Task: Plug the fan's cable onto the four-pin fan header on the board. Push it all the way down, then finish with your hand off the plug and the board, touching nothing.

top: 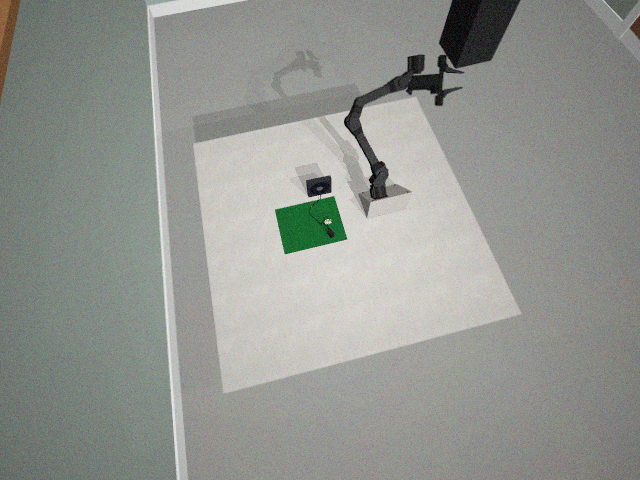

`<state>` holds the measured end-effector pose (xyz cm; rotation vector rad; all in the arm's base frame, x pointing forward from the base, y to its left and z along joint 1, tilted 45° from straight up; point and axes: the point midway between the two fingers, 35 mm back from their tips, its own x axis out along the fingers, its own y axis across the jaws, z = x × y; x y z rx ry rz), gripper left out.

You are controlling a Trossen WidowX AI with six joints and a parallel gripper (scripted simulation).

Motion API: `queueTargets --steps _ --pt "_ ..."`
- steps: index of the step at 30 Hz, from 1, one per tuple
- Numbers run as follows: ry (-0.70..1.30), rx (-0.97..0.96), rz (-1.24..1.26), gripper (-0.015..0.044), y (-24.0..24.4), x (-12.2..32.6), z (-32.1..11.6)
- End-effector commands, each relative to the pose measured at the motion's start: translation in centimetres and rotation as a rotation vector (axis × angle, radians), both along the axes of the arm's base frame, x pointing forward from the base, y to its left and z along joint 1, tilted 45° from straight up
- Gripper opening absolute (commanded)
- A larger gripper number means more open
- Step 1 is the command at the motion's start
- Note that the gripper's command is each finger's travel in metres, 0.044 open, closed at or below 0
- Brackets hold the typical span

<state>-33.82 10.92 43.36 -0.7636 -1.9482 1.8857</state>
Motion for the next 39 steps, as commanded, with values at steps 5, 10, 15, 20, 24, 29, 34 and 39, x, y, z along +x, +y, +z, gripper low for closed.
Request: queueTargets --steps 5,10,15,20,24,29,34,39 --pt "-0.037 -0.014 -0.057 0.0382 2.0 0.0 -1.2" --pt "-0.155 -0.078 -0.252 0.0440 8.9 1.2 -5.5" --pt "-0.264 -0.159 -0.453 0.0440 15.4 4.6 -9.7" --pt "-0.361 -0.257 -0.654 0.0440 21.0 9.8 -13.8" --pt "-0.430 -0.354 -0.810 0.0440 24.3 14.6 -17.0" --pt "-0.506 -0.497 -0.999 0.0440 27.2 21.1 -21.2" --pt "-0.557 -0.654 -1.190 0.0440 28.4 28.3 -25.1" --pt "-0.581 -0.821 -1.386 0.0440 27.8 35.8 -28.6"
